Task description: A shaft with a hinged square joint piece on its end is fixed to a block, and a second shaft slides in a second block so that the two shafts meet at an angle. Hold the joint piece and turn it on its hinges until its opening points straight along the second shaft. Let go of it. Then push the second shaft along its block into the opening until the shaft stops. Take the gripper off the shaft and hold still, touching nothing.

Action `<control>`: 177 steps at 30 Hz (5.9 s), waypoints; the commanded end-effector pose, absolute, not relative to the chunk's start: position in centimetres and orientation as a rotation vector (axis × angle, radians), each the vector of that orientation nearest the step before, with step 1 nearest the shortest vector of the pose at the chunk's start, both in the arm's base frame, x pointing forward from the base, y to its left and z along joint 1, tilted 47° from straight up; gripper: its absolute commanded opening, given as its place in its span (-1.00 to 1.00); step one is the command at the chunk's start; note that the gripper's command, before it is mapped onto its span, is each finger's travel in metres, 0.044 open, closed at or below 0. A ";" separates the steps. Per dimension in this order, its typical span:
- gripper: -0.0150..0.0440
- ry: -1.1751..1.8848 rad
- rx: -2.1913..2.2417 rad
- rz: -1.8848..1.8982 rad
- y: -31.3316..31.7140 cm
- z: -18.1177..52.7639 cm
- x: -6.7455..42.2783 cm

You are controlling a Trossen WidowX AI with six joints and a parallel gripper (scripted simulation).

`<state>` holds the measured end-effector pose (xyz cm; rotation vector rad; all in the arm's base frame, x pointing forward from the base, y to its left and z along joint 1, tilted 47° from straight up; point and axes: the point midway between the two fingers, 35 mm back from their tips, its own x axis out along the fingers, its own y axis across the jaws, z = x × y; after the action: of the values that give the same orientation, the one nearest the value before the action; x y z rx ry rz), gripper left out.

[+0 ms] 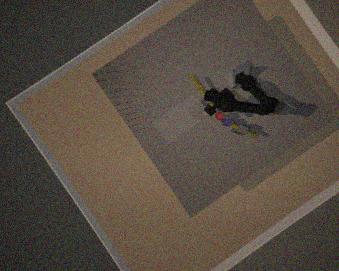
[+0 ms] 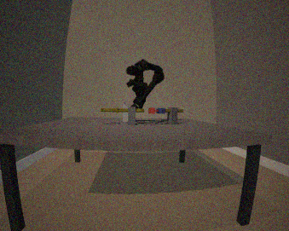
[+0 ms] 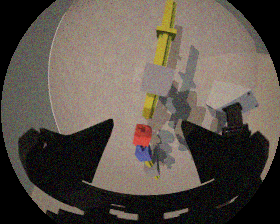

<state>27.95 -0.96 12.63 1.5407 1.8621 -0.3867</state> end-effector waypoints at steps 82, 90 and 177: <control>1.00 1.712 0.800 0.436 -15.5 -7.1 30.6; 1.00 1.816 0.983 0.203 -14.6 -8.0 30.6; -0.26 1.978 1.502 -0.670 -9.8 -12.7 29.7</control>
<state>29.78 -9.88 -12.68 1.4944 1.9802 -0.6691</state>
